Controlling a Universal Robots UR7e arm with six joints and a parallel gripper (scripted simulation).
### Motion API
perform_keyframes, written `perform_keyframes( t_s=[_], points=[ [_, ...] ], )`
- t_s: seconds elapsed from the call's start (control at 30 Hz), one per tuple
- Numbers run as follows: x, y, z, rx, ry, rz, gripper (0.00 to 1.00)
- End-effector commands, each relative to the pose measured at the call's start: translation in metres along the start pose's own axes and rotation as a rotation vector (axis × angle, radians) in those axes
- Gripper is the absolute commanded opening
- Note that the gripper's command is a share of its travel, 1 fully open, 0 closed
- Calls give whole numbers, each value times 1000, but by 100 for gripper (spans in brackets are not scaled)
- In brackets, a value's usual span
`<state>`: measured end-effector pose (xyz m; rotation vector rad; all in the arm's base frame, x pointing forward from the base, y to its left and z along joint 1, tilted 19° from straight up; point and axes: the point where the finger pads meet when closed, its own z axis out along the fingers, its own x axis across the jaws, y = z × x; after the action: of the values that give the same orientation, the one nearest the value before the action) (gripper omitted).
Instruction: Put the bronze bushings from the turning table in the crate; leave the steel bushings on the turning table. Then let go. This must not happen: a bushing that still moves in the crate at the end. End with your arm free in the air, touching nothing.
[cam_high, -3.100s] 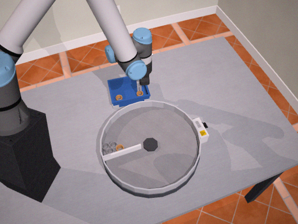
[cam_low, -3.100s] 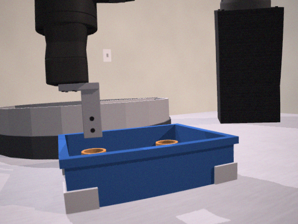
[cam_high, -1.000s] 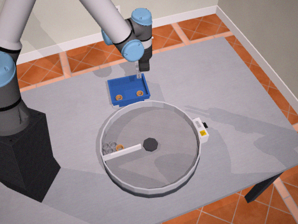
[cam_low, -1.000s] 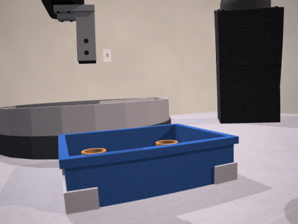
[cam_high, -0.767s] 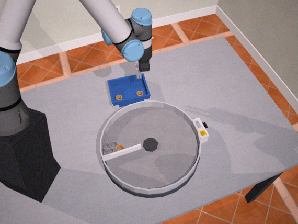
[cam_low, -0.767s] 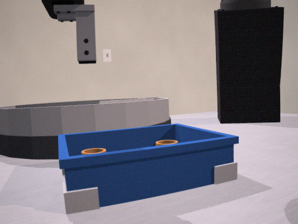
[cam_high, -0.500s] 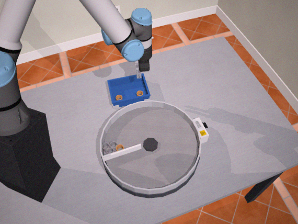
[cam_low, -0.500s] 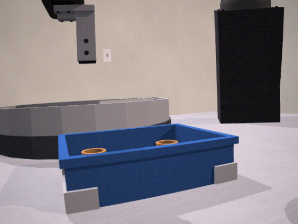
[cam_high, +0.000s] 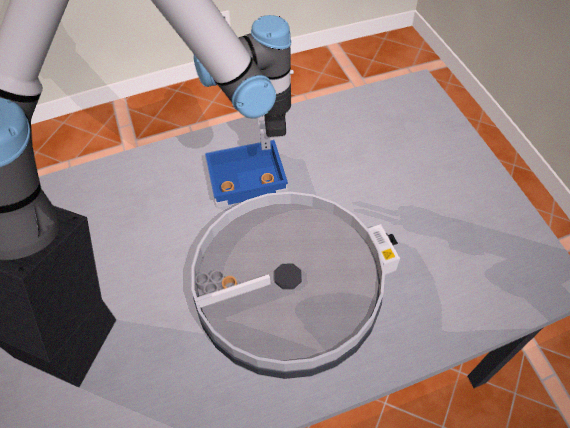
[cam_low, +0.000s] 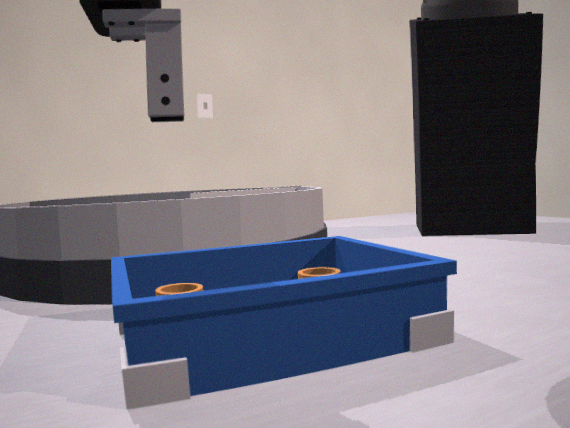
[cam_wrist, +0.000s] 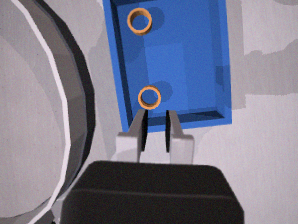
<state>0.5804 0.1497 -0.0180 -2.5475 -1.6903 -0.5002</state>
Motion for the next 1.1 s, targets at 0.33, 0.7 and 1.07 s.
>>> perform_keyframes(
  t_s=[0.33, 0.7, 1.07],
  points=[
    [-53, -17, 2, -1, 0, 43, 40],
    [-62, -20, 2, 0, 0, 52, 40],
    [-105, -34, 4, 0, 0, 87, 40]
  ],
)
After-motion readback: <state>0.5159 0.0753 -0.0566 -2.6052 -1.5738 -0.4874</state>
